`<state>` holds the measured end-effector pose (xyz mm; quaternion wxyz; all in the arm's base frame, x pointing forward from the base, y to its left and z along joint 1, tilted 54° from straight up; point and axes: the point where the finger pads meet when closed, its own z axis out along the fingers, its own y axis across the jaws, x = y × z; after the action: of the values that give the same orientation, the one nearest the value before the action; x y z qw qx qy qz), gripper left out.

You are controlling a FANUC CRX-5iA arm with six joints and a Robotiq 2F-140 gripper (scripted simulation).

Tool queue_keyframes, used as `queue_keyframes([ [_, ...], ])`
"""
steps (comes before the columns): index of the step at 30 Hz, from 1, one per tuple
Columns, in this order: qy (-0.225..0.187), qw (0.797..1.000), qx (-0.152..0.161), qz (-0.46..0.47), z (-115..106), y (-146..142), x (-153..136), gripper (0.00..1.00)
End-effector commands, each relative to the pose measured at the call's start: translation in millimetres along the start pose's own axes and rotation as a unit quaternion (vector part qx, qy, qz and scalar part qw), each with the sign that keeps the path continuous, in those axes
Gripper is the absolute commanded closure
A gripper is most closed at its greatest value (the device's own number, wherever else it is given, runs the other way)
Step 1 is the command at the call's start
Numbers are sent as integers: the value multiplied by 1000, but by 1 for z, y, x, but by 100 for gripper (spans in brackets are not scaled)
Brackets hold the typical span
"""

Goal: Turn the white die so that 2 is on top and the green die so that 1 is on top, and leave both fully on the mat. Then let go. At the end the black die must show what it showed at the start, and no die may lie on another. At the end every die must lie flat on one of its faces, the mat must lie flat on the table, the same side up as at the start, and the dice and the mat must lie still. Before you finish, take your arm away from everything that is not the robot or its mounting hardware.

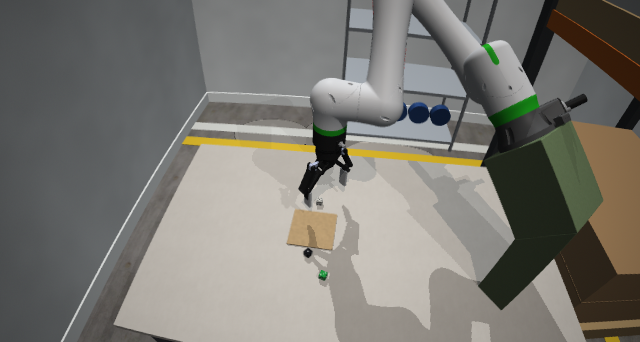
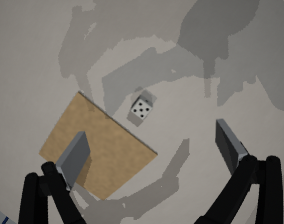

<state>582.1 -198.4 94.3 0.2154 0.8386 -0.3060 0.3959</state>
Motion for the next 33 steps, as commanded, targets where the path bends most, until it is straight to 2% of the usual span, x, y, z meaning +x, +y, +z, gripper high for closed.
queue_keyframes([
  [1,0,1000,0,0,0,0,0,0],
  [33,0,1000,0,0,0,-2,-2,0],
])
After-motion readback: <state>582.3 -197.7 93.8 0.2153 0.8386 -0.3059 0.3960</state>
